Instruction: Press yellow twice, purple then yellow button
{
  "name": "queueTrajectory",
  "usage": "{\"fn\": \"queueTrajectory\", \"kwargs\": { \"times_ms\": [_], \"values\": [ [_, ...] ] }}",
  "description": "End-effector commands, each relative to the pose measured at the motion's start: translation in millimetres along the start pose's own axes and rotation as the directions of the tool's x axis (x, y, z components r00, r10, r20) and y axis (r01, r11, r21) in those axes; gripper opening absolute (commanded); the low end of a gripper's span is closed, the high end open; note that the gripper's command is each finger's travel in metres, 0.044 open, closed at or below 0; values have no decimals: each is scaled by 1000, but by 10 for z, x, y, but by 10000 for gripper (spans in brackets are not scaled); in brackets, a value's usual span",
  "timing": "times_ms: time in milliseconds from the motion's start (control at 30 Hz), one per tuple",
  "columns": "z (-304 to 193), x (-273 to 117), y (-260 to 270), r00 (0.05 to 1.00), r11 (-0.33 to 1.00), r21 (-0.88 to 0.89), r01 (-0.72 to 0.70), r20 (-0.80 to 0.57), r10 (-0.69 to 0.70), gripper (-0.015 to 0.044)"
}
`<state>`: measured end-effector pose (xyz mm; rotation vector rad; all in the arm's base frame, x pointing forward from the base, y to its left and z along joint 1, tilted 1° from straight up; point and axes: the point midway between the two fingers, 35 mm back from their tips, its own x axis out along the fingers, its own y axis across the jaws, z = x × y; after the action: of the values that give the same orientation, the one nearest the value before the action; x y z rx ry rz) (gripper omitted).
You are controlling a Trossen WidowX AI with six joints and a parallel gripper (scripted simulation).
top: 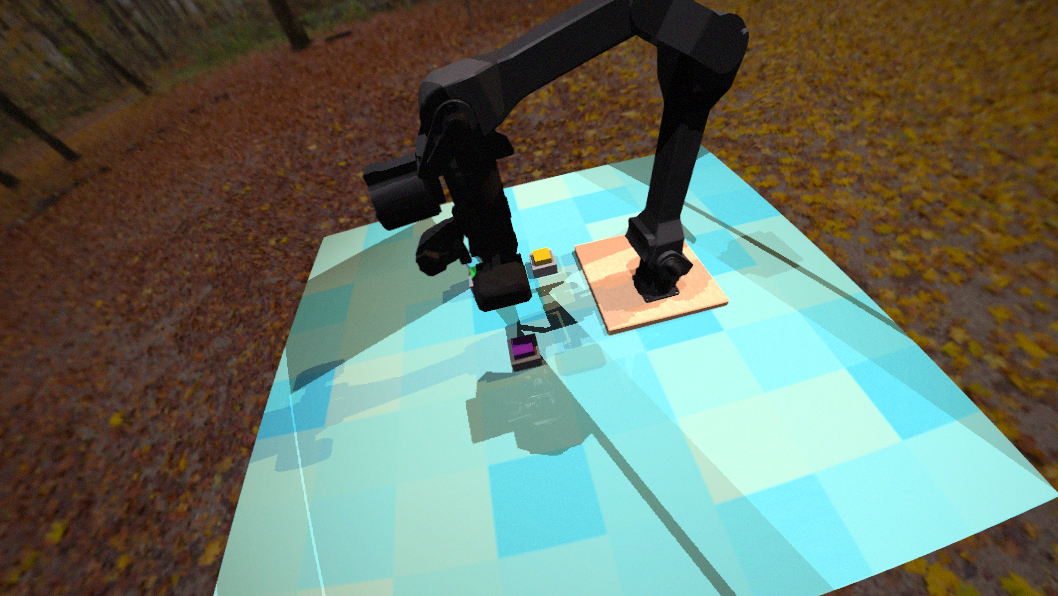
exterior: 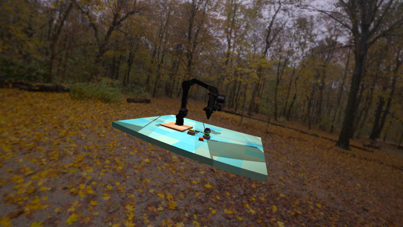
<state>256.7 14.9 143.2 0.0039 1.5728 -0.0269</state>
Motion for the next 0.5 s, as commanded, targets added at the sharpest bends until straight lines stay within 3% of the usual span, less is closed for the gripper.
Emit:
{"fn": "queueTrajectory", "kwargs": {
  "times_ms": [0,167,333,467],
  "values": [
    [27,-8,372,1000,1000,5,-11,1,11,20],
    [26,11,475,1000,1000,4,-13,0,13,20],
    [31,529,485,1000,1000,1,-15,0,15,20],
    [24,608,482,1000,1000,5,-13,0,13,20]
  ]
}}
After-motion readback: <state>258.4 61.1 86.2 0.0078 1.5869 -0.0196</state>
